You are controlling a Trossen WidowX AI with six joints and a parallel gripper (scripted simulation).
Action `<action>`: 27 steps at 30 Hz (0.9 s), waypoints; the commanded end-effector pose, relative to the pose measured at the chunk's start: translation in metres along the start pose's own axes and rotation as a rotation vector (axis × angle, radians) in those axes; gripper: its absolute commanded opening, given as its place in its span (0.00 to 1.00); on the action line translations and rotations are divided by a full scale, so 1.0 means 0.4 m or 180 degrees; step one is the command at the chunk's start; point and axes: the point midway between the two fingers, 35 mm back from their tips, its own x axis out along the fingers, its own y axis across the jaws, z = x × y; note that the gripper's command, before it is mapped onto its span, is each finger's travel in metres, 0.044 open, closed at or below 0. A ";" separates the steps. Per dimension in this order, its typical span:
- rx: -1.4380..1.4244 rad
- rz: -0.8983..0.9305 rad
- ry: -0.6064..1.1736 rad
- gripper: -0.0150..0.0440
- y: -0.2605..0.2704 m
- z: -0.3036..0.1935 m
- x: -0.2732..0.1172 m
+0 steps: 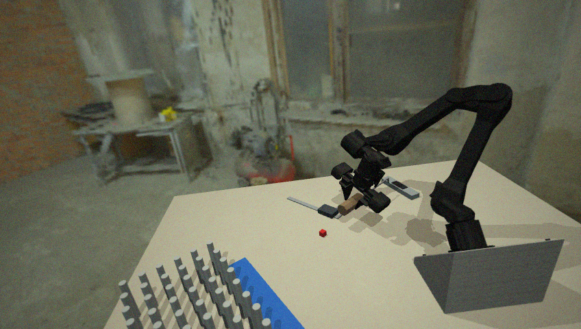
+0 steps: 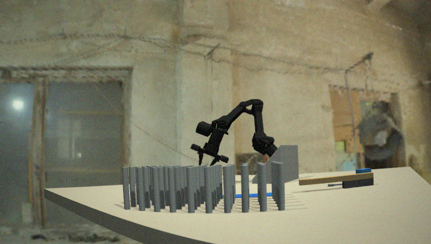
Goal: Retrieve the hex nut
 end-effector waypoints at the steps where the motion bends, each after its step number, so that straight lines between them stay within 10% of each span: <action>1: -0.0004 -0.0010 0.0016 0.25 -0.019 -0.028 -0.006; 27: -0.0012 -0.0027 0.0031 0.25 -0.078 -0.078 0.051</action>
